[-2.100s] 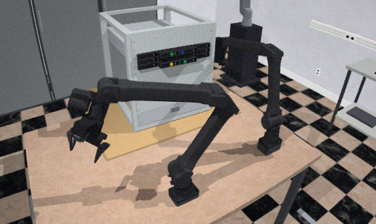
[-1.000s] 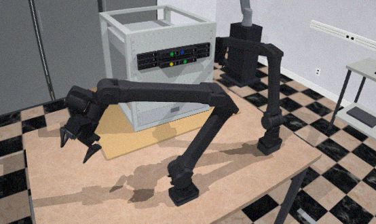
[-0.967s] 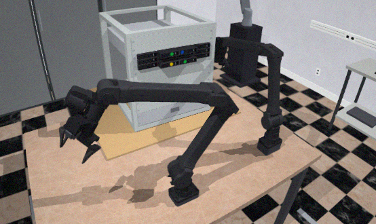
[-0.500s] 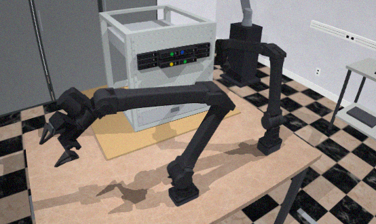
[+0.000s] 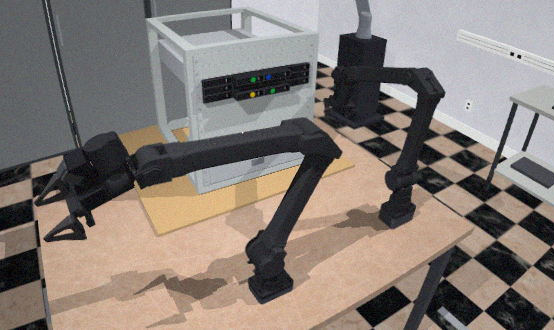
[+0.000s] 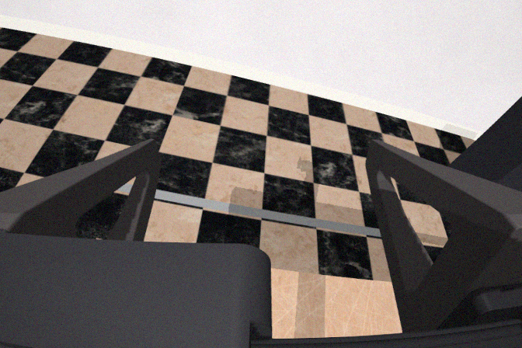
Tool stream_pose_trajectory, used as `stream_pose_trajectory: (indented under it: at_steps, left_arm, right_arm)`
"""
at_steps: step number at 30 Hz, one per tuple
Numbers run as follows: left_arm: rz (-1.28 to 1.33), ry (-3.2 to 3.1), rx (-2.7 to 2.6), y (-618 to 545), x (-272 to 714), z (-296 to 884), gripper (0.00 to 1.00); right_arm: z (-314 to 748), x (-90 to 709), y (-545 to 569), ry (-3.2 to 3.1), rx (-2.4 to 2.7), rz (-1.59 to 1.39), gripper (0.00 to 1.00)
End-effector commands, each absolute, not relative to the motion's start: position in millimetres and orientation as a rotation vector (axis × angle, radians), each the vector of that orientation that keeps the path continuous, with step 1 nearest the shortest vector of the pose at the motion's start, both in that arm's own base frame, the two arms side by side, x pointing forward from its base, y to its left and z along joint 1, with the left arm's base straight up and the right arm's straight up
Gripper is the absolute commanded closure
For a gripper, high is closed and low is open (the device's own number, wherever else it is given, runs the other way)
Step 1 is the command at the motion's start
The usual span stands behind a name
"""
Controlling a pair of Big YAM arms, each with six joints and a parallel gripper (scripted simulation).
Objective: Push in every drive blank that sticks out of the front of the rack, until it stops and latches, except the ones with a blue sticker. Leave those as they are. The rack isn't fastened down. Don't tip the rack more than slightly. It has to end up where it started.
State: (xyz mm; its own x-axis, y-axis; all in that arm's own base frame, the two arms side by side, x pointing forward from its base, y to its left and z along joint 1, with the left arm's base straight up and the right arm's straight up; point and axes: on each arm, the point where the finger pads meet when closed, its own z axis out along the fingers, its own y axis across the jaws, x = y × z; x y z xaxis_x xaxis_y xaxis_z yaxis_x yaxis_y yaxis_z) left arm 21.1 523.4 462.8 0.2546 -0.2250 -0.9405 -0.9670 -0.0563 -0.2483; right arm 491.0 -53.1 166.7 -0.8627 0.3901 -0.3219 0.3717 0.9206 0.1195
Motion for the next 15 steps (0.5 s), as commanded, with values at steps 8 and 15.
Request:
stream_pose_trajectory:
  at_steps: [8,15]
  left_arm:
    - [1.174,1.208,-1.249,544,1,495,0.0]
    - [1.212,1.207,-1.212,545,-2,501,0.0]
  right_arm:
    - [186,387,-57,2.703,0.534,0.077,0.0]
    - [184,315,-54,2.706,0.534,0.076,0.0]
